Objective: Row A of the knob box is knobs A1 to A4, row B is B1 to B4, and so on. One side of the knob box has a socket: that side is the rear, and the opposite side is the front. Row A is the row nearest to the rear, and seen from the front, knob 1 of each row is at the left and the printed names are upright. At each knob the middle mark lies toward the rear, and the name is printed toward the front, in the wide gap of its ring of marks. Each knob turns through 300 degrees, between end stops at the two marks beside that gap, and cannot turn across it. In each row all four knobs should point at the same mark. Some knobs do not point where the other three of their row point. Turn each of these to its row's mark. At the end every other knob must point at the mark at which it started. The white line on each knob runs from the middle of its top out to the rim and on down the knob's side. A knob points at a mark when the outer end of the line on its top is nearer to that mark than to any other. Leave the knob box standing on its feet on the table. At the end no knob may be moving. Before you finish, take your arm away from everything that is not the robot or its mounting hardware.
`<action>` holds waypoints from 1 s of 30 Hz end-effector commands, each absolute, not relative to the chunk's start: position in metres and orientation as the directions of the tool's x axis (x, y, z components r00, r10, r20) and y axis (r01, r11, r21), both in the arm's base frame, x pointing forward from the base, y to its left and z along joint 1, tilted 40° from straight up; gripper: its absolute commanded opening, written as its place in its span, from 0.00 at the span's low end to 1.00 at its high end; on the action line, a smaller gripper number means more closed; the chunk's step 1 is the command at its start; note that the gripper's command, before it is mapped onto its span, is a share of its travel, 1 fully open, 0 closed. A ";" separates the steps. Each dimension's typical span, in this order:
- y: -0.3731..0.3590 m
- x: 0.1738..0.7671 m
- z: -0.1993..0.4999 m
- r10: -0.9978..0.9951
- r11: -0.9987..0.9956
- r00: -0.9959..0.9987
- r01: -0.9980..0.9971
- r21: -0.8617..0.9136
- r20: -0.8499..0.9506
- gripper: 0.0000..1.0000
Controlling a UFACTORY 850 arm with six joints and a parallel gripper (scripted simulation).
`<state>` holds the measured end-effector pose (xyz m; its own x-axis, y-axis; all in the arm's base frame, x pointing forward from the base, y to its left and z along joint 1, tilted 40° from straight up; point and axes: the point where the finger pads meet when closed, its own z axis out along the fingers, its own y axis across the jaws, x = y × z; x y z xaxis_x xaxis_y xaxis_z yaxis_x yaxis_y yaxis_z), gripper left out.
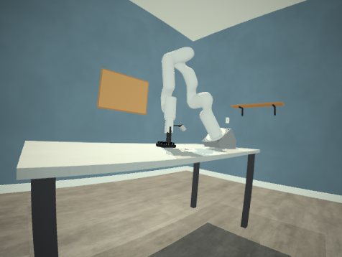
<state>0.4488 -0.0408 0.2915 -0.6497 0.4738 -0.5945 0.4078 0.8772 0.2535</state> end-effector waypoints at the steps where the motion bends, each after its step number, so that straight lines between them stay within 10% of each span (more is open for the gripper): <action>1: -0.041 0.449 0.292 0.396 0.912 -0.679 0.369 0.179 -0.618 0.08; 30: -0.041 0.449 0.292 0.099 0.989 -0.760 0.144 -0.018 -0.643 0.08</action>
<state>0.4488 -0.0408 0.2914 -0.7548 0.1150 -0.6458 0.1423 0.9898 0.0099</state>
